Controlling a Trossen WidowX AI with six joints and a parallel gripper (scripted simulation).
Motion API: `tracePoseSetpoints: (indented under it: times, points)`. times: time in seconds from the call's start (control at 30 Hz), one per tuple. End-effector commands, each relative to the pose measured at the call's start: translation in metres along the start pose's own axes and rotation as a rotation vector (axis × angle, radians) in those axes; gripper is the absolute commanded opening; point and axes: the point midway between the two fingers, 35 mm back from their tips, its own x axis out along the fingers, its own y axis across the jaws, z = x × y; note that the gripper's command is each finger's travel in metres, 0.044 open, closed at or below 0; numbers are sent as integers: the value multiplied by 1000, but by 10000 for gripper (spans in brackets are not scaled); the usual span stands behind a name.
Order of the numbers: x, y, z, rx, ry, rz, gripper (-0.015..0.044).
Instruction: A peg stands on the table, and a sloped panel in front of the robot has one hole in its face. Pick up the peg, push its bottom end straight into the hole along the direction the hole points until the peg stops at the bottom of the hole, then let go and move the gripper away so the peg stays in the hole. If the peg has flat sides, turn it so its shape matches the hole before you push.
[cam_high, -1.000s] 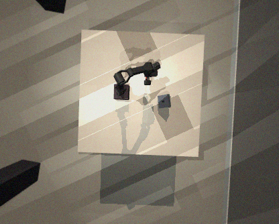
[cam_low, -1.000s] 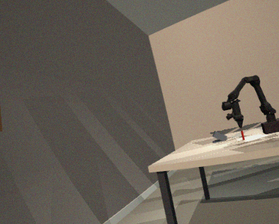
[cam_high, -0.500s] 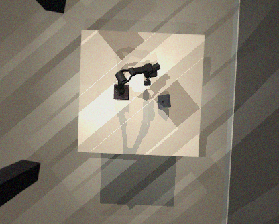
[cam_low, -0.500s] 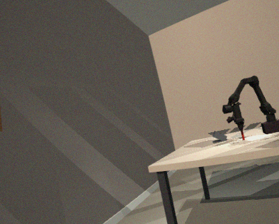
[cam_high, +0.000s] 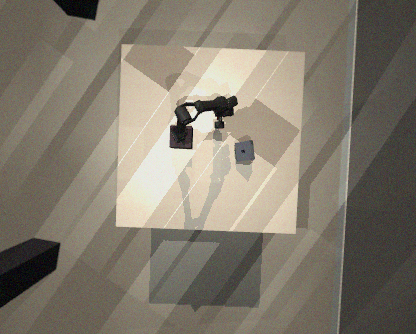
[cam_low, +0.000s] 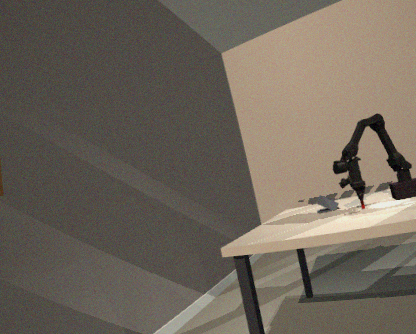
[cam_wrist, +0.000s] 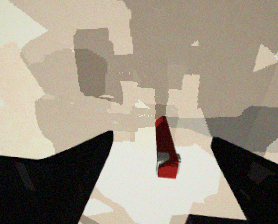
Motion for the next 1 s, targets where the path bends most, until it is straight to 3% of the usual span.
tracePoseSetpoints:
  times: [0.0,0.27,0.8,0.97]
  points:
    - [9,-3,-4,5,12,-12,440]
    - [9,-2,-4,5,12,-12,440]
    - [6,-1,-2,0,6,-3,20]
    - [6,-1,-2,0,6,-3,0]
